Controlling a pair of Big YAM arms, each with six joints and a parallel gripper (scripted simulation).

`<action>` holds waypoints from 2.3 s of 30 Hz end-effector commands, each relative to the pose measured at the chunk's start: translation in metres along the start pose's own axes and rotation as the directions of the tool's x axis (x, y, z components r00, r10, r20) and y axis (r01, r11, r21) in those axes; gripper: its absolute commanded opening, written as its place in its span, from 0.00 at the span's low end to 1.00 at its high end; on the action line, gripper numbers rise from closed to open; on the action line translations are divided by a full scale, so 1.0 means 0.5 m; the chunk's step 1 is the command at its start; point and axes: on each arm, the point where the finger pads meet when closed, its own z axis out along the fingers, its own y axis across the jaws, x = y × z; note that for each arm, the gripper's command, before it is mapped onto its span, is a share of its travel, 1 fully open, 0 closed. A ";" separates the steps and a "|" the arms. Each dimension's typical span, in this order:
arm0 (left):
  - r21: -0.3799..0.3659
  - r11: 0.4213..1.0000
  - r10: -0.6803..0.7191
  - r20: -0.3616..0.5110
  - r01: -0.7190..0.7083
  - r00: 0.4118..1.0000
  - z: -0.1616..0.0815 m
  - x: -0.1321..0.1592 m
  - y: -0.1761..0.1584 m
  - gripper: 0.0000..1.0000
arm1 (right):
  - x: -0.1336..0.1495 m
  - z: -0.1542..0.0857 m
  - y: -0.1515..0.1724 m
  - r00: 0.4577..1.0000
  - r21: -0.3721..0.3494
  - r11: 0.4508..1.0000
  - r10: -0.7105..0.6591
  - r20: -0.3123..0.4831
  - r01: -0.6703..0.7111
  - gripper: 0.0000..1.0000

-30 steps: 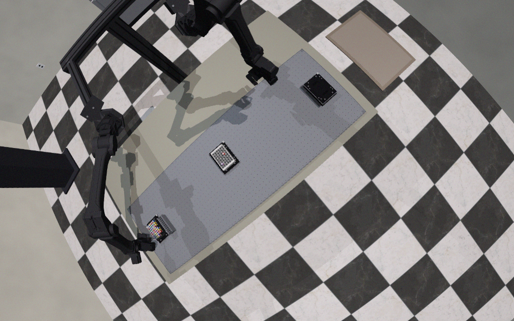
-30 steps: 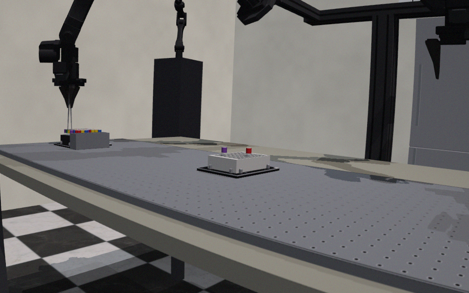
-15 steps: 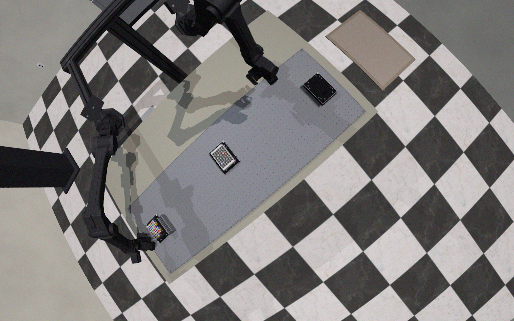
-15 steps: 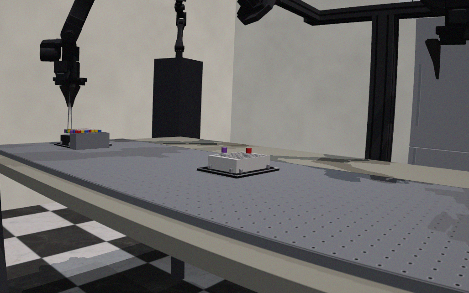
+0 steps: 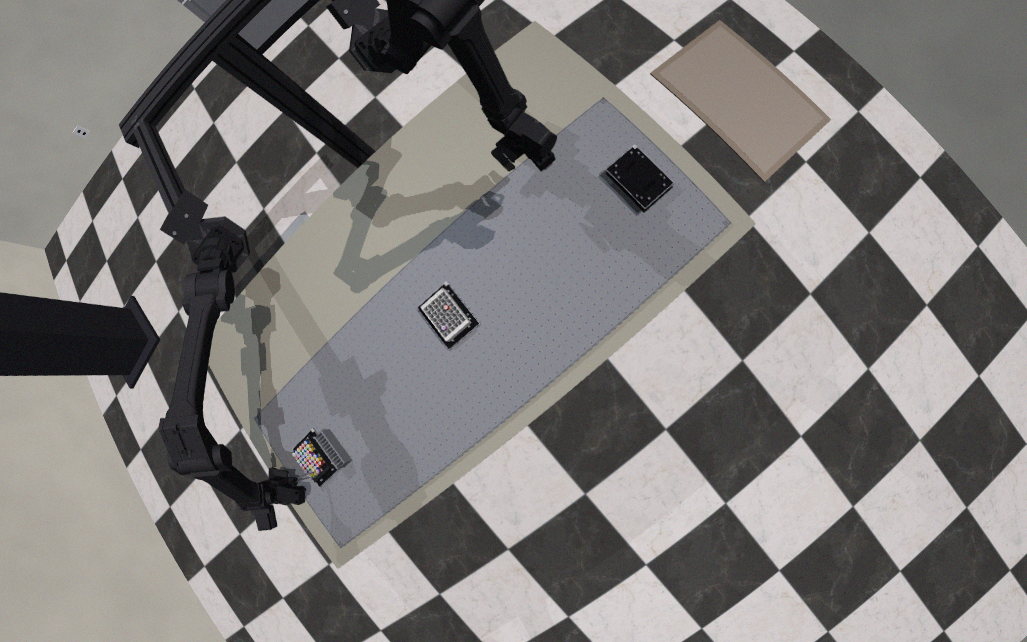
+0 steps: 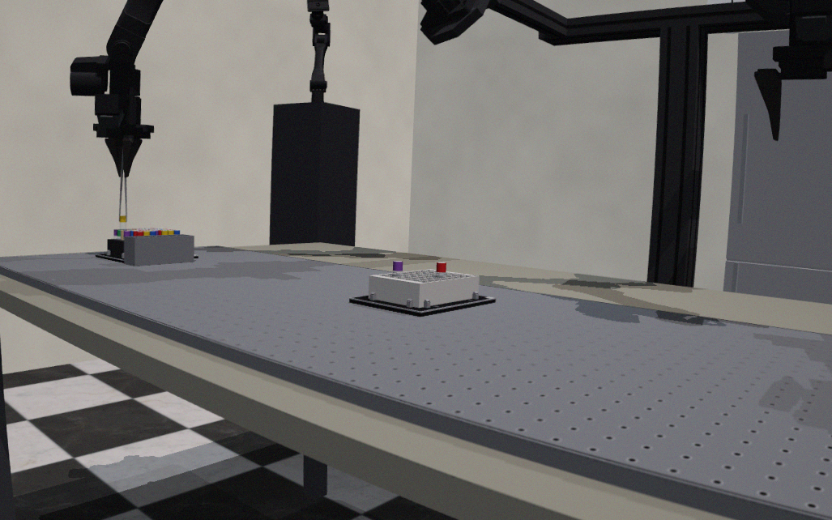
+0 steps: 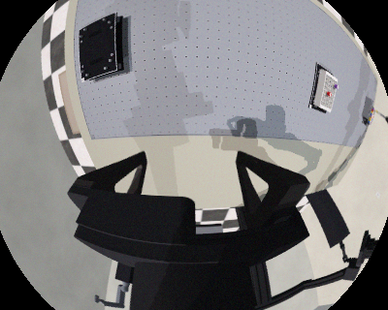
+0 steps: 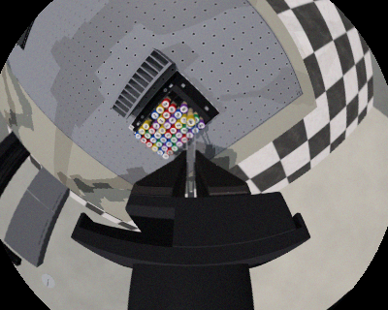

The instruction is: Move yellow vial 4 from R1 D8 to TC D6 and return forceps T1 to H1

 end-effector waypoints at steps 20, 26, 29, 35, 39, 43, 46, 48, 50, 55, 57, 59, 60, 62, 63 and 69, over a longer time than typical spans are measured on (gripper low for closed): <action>-0.015 1.000 0.013 0.049 -0.012 0.999 -0.014 -0.030 0.011 1.00 | 0.015 -0.108 -0.028 1.000 0.029 1.000 -0.010 -0.012 0.011 0.09; -0.015 1.000 0.013 0.049 -0.012 0.999 -0.014 -0.030 0.011 1.00 | 0.009 -0.118 -0.038 1.000 0.026 1.000 -0.010 -0.009 0.010 0.09; -0.015 1.000 0.013 0.049 -0.012 0.999 -0.014 -0.030 0.011 1.00 | 0.008 -0.118 -0.041 1.000 0.027 1.000 -0.010 -0.010 0.010 0.09; -0.015 1.000 0.013 0.049 -0.012 0.999 -0.014 -0.030 0.011 1.00 | 0.005 -0.117 -0.049 1.000 0.036 0.999 -0.015 -0.008 0.015 0.09; -0.015 1.000 0.013 0.049 -0.012 0.999 -0.014 -0.030 0.011 1.00 | 0.004 -0.117 -0.053 1.000 0.040 0.999 -0.017 -0.008 0.017 0.09; -0.015 1.000 0.013 0.049 -0.012 0.999 -0.014 -0.030 0.011 1.00 | 0.011 -0.102 -0.048 1.000 0.034 0.999 -0.014 -0.009 0.014 0.09; -0.015 1.000 0.013 0.049 -0.012 0.999 -0.014 -0.030 0.011 1.00 | 0.017 -0.091 -0.043 1.000 0.029 1.000 -0.011 -0.010 0.011 0.09; -0.015 1.000 0.013 0.049 -0.012 0.999 -0.014 -0.030 0.011 1.00 | 0.022 -0.083 -0.036 1.000 0.018 1.000 -0.005 -0.012 0.006 0.09; -0.015 1.000 0.013 0.049 -0.012 0.999 -0.014 -0.030 0.011 1.00 | 0.027 -0.075 -0.027 1.000 0.003 1.000 0.002 -0.015 -0.002 0.09; -0.015 1.000 0.013 0.049 -0.012 0.999 -0.014 -0.030 0.011 1.00 | 0.014 -0.085 -0.032 1.000 0.015 1.000 -0.005 -0.005 0.005 0.09; -0.015 1.000 0.013 0.049 -0.012 0.999 -0.014 -0.030 0.011 1.00 | 0.013 -0.081 -0.033 1.000 0.016 1.000 -0.006 -0.003 0.006 0.09; -0.015 1.000 0.013 0.049 -0.012 0.999 -0.014 -0.030 0.011 1.00 | 0.013 -0.075 -0.031 1.000 0.013 1.000 -0.005 -0.002 0.005 0.09; -0.015 1.000 0.013 0.049 -0.012 0.999 -0.014 -0.030 0.011 1.00 | 0.014 -0.071 -0.029 1.000 0.009 1.000 -0.004 -0.002 0.004 0.09; -0.015 1.000 0.013 0.049 -0.012 0.999 -0.014 -0.030 0.011 1.00 | 0.009 -0.071 -0.034 1.000 0.018 1.000 -0.009 0.003 0.009 0.09; -0.015 1.000 0.013 0.049 -0.012 0.999 -0.014 -0.030 0.011 1.00 | 0.009 -0.070 -0.034 1.000 0.018 1.000 -0.009 0.003 0.009 0.09; -0.015 1.000 0.013 0.049 -0.012 0.999 -0.014 -0.030 0.011 1.00 | 0.003 -0.066 -0.032 1.000 0.016 1.000 -0.009 0.008 0.009 0.09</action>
